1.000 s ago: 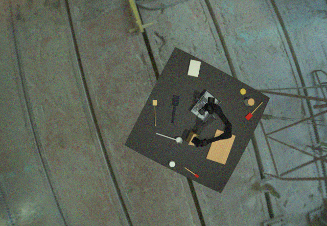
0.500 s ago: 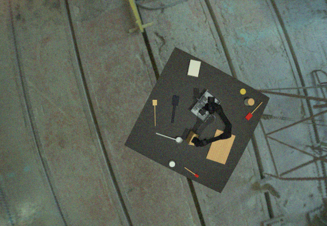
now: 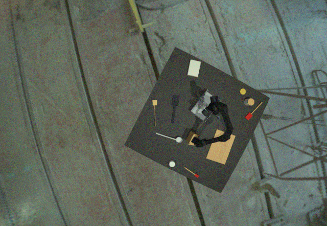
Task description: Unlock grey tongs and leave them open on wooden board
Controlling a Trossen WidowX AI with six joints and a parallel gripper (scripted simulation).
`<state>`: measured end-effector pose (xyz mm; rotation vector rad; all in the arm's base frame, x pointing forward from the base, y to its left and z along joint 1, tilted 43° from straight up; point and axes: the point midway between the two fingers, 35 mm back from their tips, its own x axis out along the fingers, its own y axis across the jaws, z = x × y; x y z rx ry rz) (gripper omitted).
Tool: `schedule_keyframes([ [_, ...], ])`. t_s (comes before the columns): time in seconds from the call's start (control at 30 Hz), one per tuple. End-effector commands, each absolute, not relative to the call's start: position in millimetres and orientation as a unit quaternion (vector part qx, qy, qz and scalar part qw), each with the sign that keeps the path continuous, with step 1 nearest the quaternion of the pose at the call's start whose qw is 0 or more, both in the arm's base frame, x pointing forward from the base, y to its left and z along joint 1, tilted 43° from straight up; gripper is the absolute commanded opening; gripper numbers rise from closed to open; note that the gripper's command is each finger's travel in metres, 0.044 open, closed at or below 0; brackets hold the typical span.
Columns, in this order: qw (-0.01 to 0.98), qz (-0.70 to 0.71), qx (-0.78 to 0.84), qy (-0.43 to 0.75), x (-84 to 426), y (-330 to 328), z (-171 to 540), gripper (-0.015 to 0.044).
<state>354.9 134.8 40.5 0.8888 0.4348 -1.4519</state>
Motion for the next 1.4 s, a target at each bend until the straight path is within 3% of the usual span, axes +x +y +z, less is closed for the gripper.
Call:
schedule_keyframes([
  [0.0,0.636,-0.637,0.392,0.190,354,138,45,-0.0150],
  [0.77,0.686,-0.596,0.293,0.298,362,48,126,-0.0150],
  [1.37,0.728,-0.542,0.172,0.383,327,-45,205,-0.0150],
])
